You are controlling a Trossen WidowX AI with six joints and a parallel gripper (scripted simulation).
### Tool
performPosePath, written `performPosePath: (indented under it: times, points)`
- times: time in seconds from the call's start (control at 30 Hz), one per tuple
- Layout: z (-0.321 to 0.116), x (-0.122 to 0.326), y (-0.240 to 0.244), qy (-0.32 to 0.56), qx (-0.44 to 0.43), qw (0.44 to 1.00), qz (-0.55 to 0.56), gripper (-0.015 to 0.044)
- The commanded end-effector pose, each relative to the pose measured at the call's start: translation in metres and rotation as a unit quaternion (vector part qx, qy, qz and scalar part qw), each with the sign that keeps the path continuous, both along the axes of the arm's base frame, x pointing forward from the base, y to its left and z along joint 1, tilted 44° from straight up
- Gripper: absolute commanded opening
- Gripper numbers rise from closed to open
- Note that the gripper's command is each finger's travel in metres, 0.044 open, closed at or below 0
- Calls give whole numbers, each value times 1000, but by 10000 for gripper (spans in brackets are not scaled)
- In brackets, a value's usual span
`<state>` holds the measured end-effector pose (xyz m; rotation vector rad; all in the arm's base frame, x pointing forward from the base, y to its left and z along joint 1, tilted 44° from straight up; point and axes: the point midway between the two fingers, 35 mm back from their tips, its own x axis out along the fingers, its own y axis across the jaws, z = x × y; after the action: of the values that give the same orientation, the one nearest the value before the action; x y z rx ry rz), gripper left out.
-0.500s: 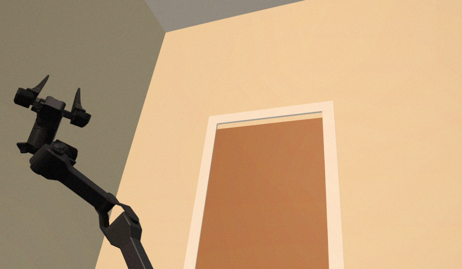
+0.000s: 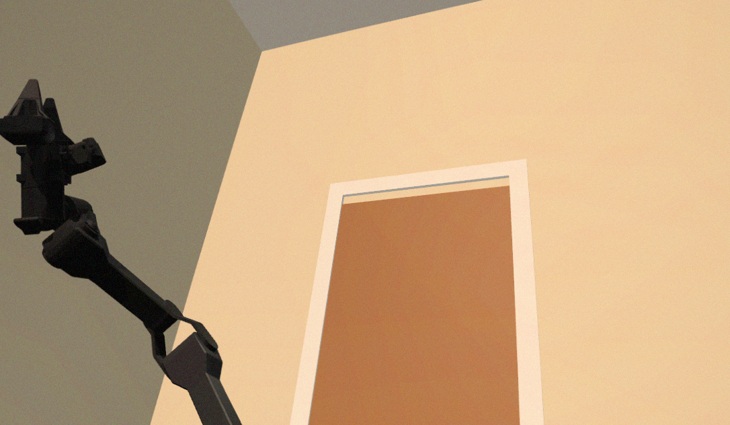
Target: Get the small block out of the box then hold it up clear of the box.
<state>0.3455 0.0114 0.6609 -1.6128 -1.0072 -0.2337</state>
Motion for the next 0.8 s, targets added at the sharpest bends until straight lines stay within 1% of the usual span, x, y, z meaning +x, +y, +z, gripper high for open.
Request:
performPosePath:
  times: [0.0, 0.1, 0.2, 0.3, 0.4, 0.6, 0.77]
  points:
    - [-52, 57, -8, 206, 190, 956, 88, 400]
    - [-81, 80, -9, 293, 283, 905, 119, 400]
    - [-112, 99, -8, 368, 373, 841, 139, 400]
    - [-146, 114, -7, 432, 459, 762, 148, 400]
    - [-182, 126, -4, 482, 543, 672, 146, 400]
    - [-261, 136, 3, 537, 693, 470, 107, 400]
    - [-327, 129, 10, 529, 794, 297, 42, 400]
